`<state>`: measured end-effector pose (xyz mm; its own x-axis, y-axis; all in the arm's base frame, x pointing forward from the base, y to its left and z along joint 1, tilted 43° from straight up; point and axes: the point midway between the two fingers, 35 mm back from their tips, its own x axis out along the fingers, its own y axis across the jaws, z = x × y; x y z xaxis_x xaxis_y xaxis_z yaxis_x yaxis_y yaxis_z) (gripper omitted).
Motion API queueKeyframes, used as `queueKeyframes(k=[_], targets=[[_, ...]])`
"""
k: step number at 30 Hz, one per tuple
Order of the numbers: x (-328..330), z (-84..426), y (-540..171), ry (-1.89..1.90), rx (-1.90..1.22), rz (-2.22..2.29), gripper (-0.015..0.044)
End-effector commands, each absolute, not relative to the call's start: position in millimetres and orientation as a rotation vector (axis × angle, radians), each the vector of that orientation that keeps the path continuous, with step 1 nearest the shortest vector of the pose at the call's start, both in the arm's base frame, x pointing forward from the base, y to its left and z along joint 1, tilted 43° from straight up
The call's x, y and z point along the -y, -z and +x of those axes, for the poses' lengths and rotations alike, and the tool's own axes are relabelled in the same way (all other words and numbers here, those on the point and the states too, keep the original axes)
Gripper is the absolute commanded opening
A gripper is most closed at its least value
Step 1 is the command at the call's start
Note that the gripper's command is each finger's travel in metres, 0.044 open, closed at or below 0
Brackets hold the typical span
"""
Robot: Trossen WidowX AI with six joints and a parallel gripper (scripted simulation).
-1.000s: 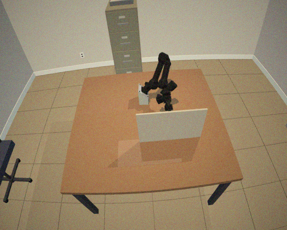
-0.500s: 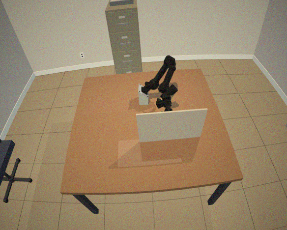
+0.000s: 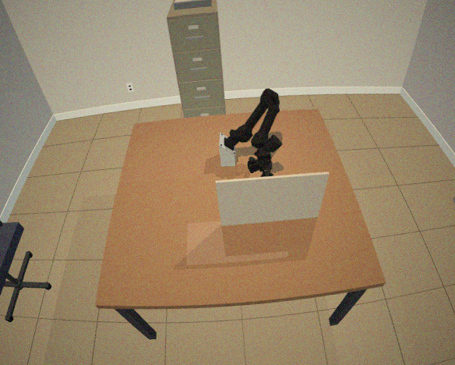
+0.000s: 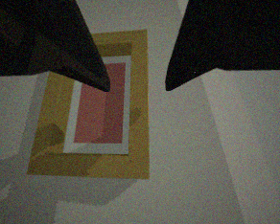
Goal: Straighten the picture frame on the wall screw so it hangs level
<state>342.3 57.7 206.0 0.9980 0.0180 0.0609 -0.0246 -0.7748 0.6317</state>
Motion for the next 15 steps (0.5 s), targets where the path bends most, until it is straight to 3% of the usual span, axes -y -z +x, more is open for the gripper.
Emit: queueKeyframes(k=[1, 15], targets=[[-58.9, 350.2, -209.9, -0.093, 0.005, 2.463, 0.0260], [-59.2, 372.7, -211.3, -0.095, 0.005, 2.462, 0.0260]])
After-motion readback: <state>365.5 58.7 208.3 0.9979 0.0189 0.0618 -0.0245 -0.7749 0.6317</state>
